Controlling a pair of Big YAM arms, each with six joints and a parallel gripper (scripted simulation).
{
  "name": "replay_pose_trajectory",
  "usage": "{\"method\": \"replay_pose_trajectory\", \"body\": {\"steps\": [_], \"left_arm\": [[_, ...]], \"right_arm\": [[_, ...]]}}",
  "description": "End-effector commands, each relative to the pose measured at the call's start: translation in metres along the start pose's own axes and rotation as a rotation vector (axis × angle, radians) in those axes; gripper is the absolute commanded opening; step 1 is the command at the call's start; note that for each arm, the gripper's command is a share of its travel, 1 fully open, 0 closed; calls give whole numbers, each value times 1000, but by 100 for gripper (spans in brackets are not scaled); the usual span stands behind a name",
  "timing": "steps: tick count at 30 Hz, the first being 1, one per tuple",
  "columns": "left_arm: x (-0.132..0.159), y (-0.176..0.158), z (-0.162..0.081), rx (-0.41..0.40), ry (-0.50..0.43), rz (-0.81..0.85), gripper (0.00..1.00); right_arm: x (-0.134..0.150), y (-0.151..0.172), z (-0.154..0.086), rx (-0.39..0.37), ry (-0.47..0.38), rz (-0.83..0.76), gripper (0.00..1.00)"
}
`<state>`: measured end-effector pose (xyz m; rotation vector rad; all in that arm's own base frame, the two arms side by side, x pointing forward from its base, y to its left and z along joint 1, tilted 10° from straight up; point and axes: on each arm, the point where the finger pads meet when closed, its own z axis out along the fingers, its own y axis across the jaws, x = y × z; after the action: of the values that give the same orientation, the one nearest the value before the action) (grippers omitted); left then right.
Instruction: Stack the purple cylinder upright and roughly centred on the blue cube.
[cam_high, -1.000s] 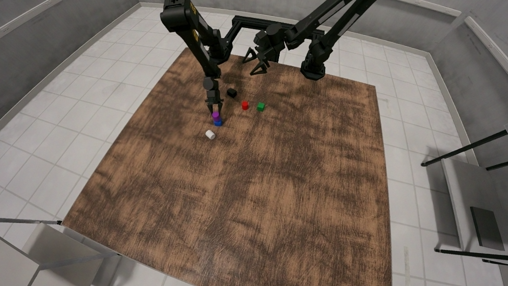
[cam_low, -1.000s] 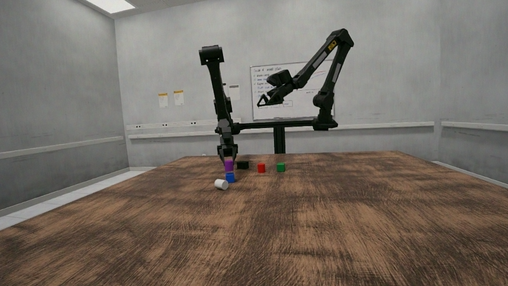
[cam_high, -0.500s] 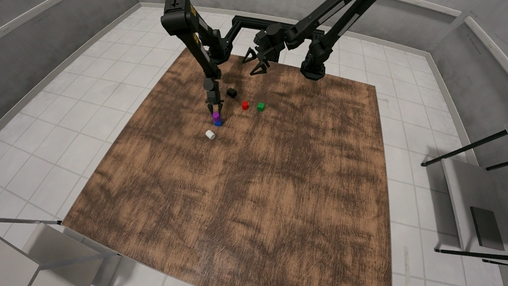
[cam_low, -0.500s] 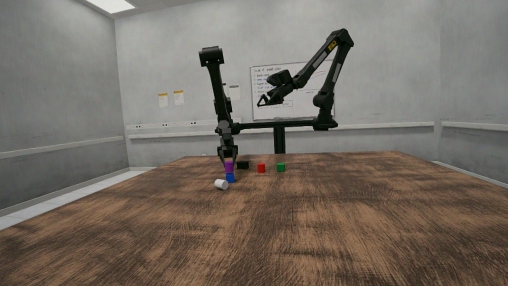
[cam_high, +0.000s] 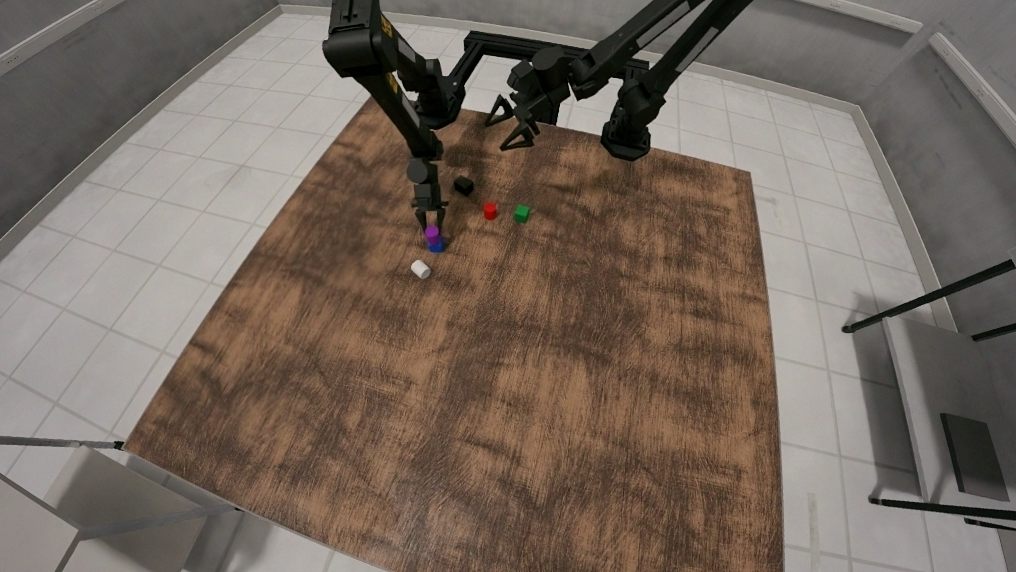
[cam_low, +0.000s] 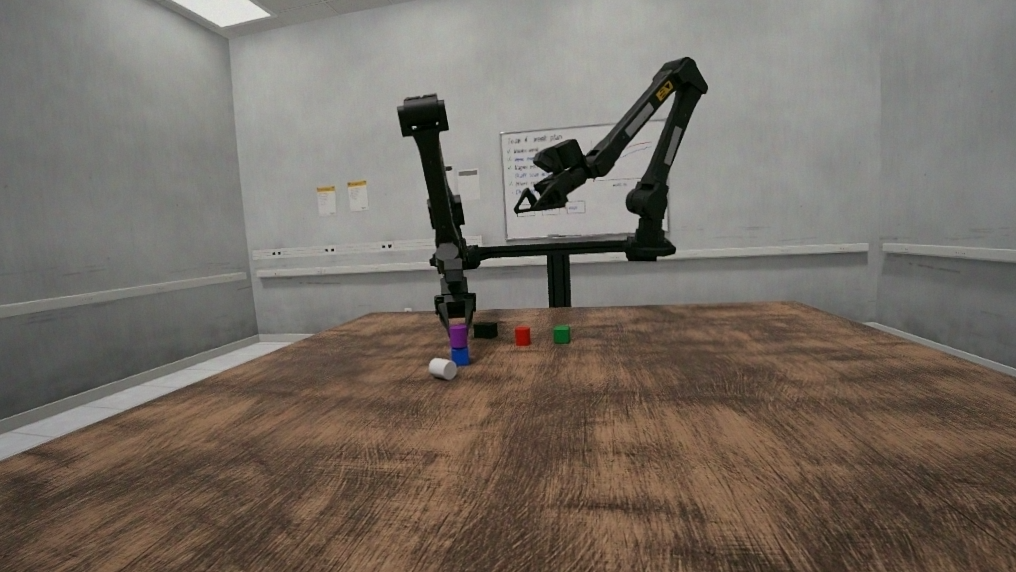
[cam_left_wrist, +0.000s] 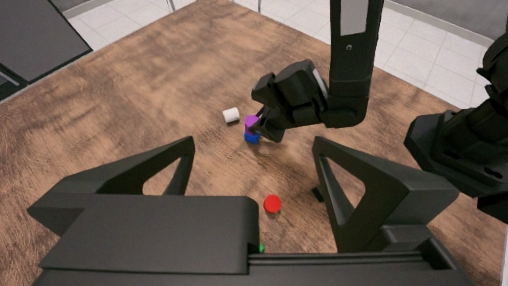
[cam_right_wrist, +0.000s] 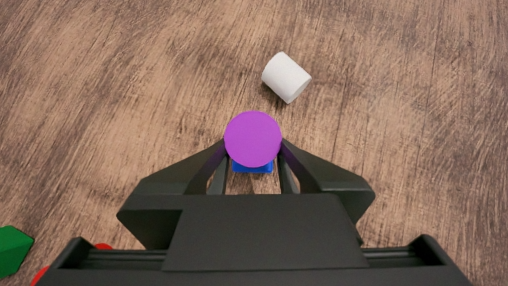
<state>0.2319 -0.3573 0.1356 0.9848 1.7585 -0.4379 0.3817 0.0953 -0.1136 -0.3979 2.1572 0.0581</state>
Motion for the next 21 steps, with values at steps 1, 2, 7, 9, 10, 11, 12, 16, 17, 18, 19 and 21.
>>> {"method": "replay_pose_trajectory", "body": {"steps": [1,2,7,9,10,11,12,16,17,18,19,21], "left_arm": [[-7,0,0,0,-18,10,100],[-7,0,0,0,-18,10,100],[-7,0,0,0,-18,10,100],[-7,0,0,0,-18,10,100],[-7,0,0,0,-18,10,100],[-7,0,0,0,-18,10,100],[-7,0,0,0,-18,10,100],[-7,0,0,0,-18,10,100],[-7,0,0,0,-18,10,100],[-7,0,0,0,-18,10,100],[-7,0,0,0,-18,10,100],[-7,0,0,0,-18,10,100]], "right_arm": [[8,-2,1,3,5,-6,33],[7,-2,3,4,2,-5,33],[7,-1,0,1,7,-6,33],[7,-1,0,1,7,-6,33],[7,1,-3,-3,12,-7,33],[7,1,-3,-3,12,-7,33],[7,1,-3,-3,12,-7,33],[7,1,-3,-3,12,-7,45],[7,1,-3,-3,12,-7,49],[4,0,-5,-2,-2,-7,61],[-4,0,-7,0,-20,-7,62],[-5,0,-11,-1,-22,-7,62]]}}
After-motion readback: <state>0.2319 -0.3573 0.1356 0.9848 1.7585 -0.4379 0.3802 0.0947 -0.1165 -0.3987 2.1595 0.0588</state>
